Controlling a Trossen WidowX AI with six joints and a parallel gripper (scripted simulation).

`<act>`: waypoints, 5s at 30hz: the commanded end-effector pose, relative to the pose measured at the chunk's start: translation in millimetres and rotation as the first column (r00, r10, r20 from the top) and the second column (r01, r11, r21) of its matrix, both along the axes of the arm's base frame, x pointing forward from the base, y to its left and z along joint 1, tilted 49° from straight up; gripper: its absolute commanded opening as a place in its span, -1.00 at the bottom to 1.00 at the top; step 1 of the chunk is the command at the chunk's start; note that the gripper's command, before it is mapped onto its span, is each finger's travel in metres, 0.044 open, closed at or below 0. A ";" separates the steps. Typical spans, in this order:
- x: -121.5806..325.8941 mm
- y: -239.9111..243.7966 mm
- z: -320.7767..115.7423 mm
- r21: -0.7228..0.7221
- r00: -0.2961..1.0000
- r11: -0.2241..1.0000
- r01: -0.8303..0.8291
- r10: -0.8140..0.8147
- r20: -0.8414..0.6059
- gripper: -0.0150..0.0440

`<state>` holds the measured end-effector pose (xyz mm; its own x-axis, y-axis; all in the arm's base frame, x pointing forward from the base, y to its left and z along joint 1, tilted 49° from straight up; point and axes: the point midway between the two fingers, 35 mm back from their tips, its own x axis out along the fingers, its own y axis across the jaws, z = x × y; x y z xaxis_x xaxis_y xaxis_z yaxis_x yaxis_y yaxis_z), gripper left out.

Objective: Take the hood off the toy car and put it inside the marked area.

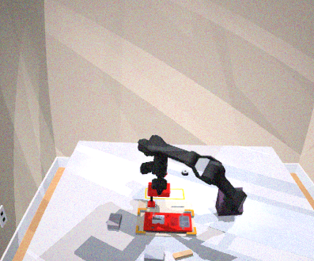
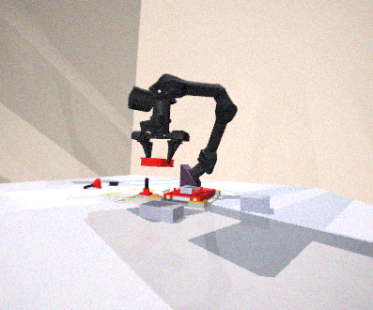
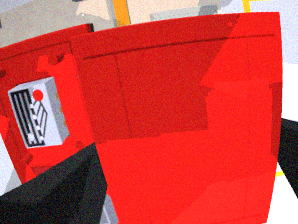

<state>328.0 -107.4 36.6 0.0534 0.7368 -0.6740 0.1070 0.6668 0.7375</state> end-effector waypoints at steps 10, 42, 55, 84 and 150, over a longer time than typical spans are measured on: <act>-20.9 -47.7 -50.5 -0.004 1.000 1.000 -0.002 0.002 0.006 -0.49; -39.5 -63.7 -94.2 0.005 1.000 1.000 -0.006 0.006 0.009 -0.49; -38.3 -56.8 -100.8 0.005 1.000 1.000 -0.006 0.006 0.009 -0.49; -36.5 -40.9 -115.1 0.005 1.000 1.000 -0.006 0.006 0.010 -0.49; -36.0 -8.4 -141.7 0.009 1.000 1.000 -0.006 0.006 0.011 -0.49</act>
<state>291.3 -116.6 -104.2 0.0510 0.7421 -0.6684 0.0903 0.6631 0.7431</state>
